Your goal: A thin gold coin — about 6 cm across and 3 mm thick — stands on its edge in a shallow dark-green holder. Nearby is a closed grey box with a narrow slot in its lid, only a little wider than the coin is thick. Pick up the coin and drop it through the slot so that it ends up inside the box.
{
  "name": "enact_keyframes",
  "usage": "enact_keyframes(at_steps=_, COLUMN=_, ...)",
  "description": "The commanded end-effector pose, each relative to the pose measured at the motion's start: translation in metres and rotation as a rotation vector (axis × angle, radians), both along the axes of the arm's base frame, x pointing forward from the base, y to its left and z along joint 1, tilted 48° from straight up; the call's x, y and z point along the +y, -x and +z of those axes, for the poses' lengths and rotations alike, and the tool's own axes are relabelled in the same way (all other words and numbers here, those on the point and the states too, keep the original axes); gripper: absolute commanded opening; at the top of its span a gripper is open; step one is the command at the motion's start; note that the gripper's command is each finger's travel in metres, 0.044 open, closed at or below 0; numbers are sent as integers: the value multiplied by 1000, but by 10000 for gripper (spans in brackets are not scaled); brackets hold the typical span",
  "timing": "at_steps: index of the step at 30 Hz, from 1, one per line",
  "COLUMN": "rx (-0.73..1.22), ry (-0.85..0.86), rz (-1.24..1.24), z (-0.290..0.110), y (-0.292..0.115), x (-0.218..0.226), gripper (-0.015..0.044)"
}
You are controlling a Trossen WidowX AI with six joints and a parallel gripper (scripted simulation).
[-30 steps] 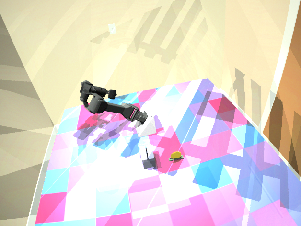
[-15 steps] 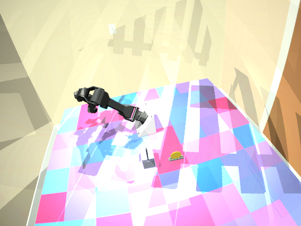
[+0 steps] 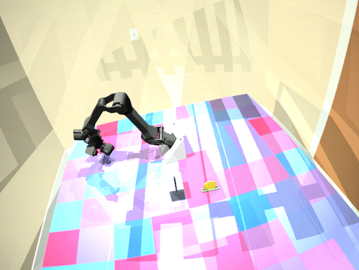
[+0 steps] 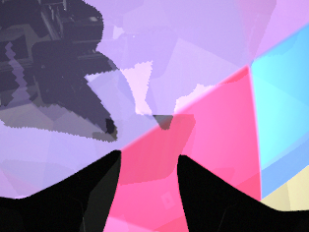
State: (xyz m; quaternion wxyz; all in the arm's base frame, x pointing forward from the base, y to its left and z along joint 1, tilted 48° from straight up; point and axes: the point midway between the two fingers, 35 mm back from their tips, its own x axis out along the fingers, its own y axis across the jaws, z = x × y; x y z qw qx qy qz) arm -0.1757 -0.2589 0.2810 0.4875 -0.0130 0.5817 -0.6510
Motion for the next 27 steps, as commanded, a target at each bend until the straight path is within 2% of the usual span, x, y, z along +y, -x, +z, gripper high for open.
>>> enact_keyframes(at_steps=1, rx=-65, ry=152, rz=101, z=25, y=-48, x=-38, gripper=161)
enact_keyframes(at_steps=7, rx=-170, ry=259, rz=269, z=47, y=-121, x=-69, gripper=161)
enact_keyframes(at_steps=14, rx=-221, ry=132, rz=526, z=44, y=-223, x=-82, gripper=161)
enact_keyframes(at_steps=21, rx=-217, ry=-84, rz=744, z=7, y=-326, x=-68, gripper=161)
enact_keyframes(at_steps=27, rx=-177, ry=-229, rz=857, z=-32, y=-388, x=-42, gripper=161)
